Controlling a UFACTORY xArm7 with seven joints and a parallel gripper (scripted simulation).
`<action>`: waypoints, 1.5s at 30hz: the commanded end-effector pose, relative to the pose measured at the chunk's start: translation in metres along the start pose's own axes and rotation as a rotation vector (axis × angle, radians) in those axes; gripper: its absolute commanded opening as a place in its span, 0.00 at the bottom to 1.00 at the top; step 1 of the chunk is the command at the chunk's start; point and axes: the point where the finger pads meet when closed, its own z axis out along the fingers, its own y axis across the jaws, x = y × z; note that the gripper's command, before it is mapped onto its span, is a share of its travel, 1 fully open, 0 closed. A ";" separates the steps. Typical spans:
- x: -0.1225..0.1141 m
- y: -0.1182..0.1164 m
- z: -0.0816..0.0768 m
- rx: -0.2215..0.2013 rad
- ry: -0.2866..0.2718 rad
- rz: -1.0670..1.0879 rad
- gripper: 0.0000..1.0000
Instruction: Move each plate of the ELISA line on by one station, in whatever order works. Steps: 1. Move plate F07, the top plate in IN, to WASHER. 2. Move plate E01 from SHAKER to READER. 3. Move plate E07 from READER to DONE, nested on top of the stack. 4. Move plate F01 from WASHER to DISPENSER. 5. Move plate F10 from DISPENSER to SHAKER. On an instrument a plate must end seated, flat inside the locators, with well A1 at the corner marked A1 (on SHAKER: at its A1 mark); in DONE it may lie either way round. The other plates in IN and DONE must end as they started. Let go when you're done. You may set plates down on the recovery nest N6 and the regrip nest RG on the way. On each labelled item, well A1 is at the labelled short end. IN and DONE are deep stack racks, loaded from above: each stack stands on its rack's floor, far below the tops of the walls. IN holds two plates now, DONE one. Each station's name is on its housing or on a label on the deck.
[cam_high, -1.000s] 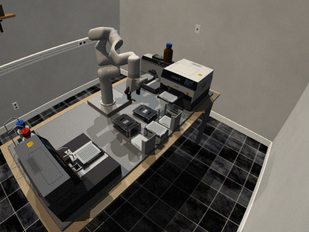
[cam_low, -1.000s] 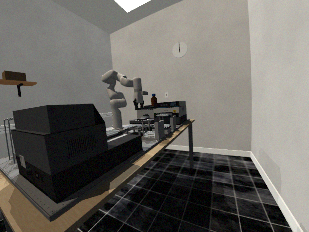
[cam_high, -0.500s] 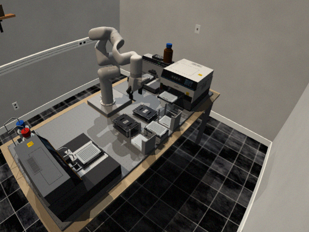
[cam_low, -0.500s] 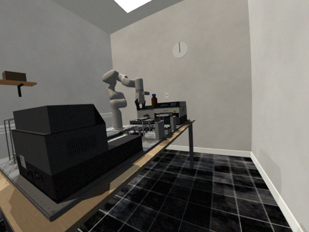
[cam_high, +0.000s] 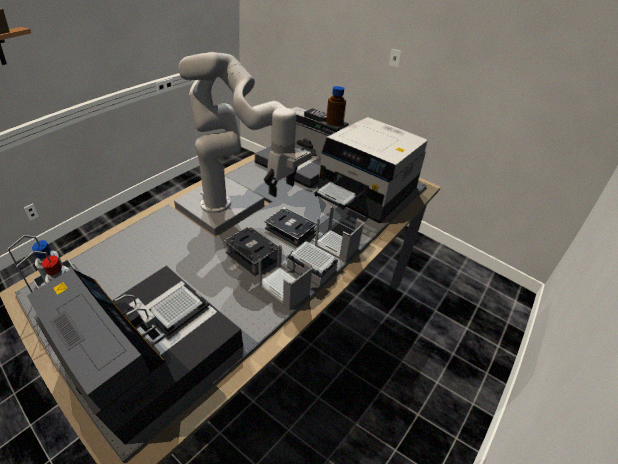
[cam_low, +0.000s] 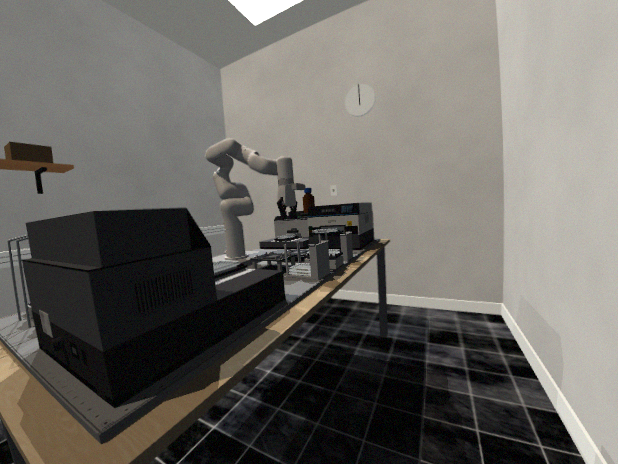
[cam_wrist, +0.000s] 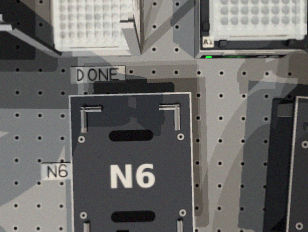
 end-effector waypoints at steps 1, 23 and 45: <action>0.006 -0.014 -0.001 0.000 0.003 0.000 1.00; 0.030 -0.076 -0.001 0.000 0.003 -0.001 1.00; 0.052 -0.135 -0.001 0.000 0.003 -0.001 1.00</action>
